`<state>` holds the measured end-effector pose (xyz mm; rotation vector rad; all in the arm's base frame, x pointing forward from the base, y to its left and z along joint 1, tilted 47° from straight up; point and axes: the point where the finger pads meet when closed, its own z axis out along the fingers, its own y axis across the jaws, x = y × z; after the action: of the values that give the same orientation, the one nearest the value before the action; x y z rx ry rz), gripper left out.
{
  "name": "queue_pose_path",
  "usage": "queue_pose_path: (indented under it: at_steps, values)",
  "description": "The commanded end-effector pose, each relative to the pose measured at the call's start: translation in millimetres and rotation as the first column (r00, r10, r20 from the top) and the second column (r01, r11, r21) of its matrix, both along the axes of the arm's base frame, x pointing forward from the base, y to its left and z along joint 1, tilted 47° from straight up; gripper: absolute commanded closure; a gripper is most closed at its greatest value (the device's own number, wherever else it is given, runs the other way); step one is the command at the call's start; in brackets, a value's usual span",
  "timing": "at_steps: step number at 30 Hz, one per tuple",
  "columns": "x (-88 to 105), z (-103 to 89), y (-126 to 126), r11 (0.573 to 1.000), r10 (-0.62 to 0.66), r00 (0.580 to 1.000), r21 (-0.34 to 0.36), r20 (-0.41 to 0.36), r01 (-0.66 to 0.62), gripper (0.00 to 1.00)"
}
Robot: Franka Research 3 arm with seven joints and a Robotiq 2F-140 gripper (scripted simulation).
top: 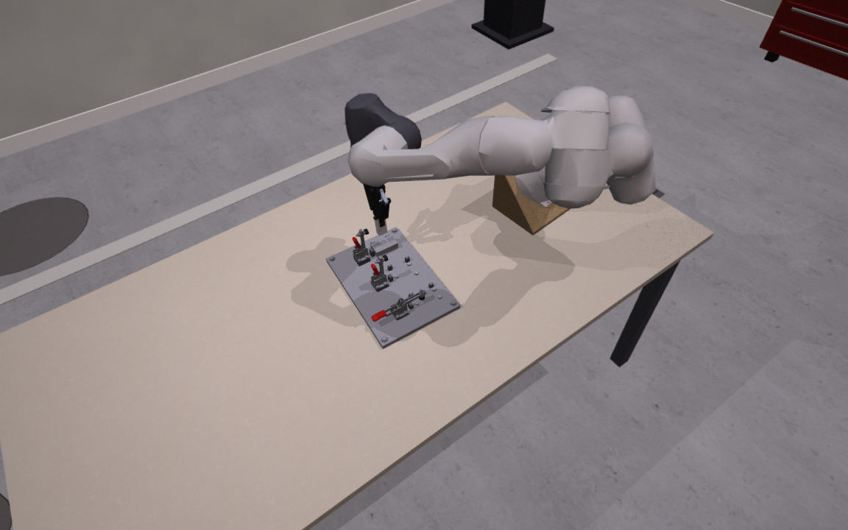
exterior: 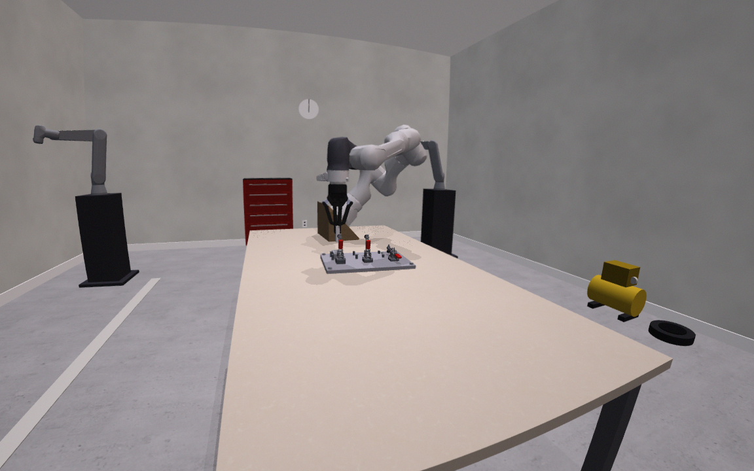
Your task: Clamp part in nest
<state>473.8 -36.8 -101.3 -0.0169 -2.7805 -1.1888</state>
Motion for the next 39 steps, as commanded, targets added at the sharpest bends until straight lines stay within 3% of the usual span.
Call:
queue_pose_path:
  at_steps: [1, 22, 39]
  values:
    - [0.2, -1.1, 1.8, 1.0, -0.001, 1.0, 0.0, -0.002, 0.001, 1.0]
    - [-1.9, -14.9, 16.5, 1.0, -0.001, 1.0, 0.0, -0.002, 0.001, 1.0]
    - [-1.3, 2.4, 33.0, 1.0, -0.001, 1.0, 0.0, -0.002, 0.001, 1.0]
